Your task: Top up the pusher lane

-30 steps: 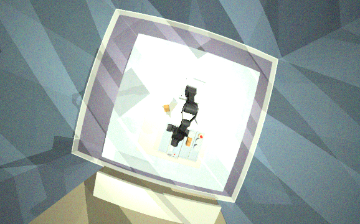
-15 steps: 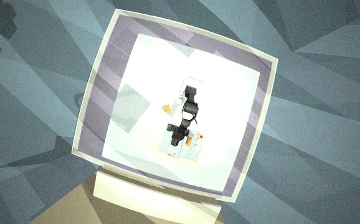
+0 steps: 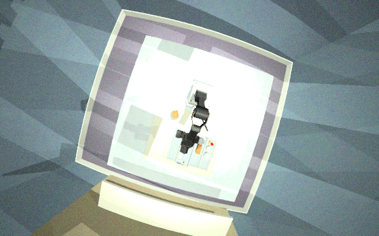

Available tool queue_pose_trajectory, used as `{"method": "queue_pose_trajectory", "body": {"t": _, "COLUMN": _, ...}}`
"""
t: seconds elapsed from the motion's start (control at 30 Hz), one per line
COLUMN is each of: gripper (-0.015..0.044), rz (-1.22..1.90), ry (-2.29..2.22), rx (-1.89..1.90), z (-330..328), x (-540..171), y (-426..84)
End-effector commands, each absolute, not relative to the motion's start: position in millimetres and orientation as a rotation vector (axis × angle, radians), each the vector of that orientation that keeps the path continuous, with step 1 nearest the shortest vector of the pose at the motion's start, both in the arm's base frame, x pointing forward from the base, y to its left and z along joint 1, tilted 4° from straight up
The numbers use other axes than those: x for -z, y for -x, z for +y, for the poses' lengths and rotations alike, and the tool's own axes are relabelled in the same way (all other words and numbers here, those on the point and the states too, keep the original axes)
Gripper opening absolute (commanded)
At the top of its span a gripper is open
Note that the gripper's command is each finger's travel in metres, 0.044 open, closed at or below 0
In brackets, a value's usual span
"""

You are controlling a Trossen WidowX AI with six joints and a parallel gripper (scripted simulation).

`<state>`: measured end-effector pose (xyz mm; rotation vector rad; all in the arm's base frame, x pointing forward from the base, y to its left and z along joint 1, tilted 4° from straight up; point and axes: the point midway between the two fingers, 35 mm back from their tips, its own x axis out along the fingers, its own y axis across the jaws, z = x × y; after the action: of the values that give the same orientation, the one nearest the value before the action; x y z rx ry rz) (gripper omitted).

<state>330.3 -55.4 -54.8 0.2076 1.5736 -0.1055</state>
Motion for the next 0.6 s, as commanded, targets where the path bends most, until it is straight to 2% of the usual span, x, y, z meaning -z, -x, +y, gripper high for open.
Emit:
{"method": "queue_pose_trajectory", "body": {"t": 0.0, "gripper": 0.0000, "rz": 1.570, "ry": -0.208, "rx": 0.109, "z": -55.2, "x": 54.5, "y": -329.7}}
{"method": "queue_pose_trajectory", "body": {"t": 0.2, "gripper": 0.0000, "rz": 1.570, "ry": -0.208, "rx": 0.109, "z": -55.2, "x": 54.5, "y": -329.7}}
{"method": "queue_pose_trajectory", "body": {"t": 0.57, "gripper": 0.0282, "rz": 1.570, "ry": -0.208, "rx": 0.109, "z": -55.3, "x": 54.7, "y": -330.0}}
